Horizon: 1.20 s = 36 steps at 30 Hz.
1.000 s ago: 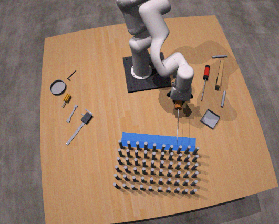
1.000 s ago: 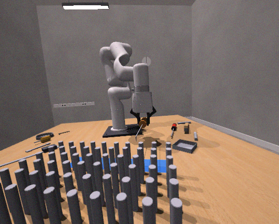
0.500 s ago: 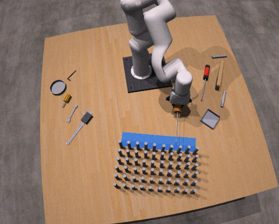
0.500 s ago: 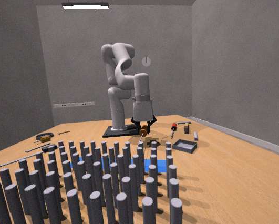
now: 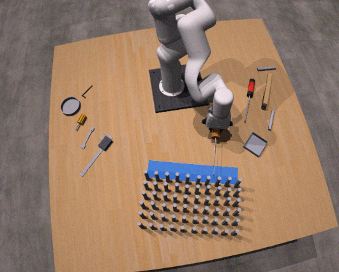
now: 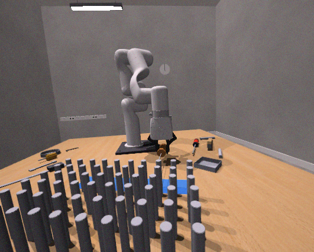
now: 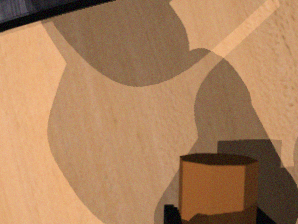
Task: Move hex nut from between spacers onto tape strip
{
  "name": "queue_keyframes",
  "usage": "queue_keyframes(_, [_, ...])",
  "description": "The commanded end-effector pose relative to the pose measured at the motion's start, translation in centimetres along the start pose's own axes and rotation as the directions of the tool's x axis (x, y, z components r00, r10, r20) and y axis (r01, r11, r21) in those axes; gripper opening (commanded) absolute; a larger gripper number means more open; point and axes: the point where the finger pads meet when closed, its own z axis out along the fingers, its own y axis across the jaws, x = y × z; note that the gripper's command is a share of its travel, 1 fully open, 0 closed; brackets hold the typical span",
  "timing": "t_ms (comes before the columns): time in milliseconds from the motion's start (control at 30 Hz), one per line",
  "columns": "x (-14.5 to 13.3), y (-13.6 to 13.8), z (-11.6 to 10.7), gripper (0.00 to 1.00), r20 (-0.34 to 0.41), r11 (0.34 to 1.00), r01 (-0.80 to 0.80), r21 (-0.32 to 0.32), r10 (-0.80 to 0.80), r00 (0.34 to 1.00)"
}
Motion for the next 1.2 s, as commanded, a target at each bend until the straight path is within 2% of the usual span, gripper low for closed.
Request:
queue_keyframes(0, [-0.1,0.1,-0.1,0.0,0.003,1.0,0.0,-0.002,0.0,1.0])
queue_keyframes(267, [-0.1,0.1,0.1,0.0,0.002,1.0,0.0,-0.003,0.0,1.0])
queue_keyframes(833, [-0.1,0.1,2.9,0.0,0.002,1.0,-0.001,-0.003,0.001,1.0])
queue_keyframes(1167, [-0.1,0.1,3.1,0.0,0.002,1.0,-0.001,-0.003,0.001,1.0])
